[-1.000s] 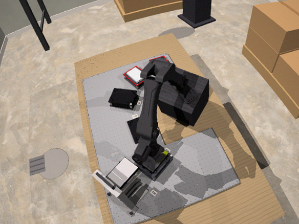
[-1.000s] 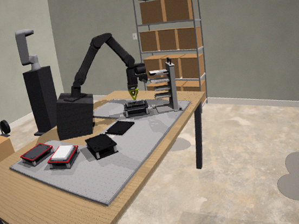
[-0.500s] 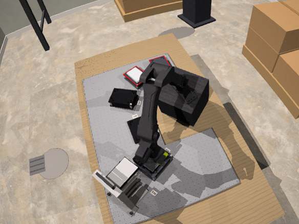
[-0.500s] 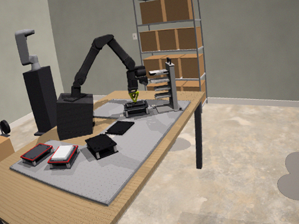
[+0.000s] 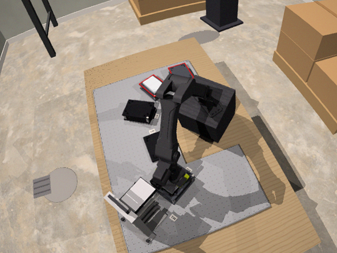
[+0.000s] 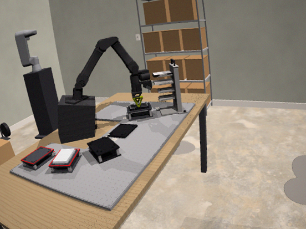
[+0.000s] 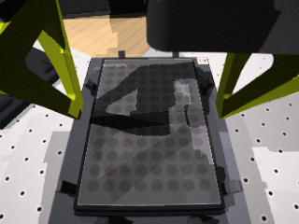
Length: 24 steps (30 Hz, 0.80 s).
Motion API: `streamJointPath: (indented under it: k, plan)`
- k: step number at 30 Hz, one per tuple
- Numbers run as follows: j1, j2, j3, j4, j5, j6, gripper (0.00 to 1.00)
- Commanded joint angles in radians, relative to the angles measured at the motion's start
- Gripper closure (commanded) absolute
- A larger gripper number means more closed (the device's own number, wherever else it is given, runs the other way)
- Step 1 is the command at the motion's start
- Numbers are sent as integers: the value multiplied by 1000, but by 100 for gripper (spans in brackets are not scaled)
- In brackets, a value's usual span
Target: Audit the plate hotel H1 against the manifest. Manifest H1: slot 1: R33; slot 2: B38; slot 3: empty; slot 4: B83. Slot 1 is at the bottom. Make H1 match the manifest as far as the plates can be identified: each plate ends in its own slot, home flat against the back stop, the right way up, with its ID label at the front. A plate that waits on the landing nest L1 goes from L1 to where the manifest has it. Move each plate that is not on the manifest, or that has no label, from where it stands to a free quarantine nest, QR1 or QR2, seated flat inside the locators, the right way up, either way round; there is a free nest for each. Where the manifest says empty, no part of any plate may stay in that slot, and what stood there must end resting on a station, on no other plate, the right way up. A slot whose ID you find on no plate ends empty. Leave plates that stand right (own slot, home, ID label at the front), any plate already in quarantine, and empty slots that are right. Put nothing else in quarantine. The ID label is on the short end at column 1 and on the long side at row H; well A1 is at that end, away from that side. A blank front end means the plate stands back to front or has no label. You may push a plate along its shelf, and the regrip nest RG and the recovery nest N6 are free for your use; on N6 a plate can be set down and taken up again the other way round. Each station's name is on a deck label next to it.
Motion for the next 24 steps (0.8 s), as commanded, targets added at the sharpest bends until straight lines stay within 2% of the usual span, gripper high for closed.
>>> streamJointPath:
  k: [1,12,13,17,18,24]
  plan:
    - [-11,17,-23,25,-3,-4,0]
    - [-13,57,-17,67,-4,-5,0]
    - [-3,38,-3,54,-1,-2,0]
    - [-3,38,-3,54,-1,-2,0]
    - [-3,38,-3,53,-1,-2,14]
    - [-3,38,-3,53,-1,-2,14]
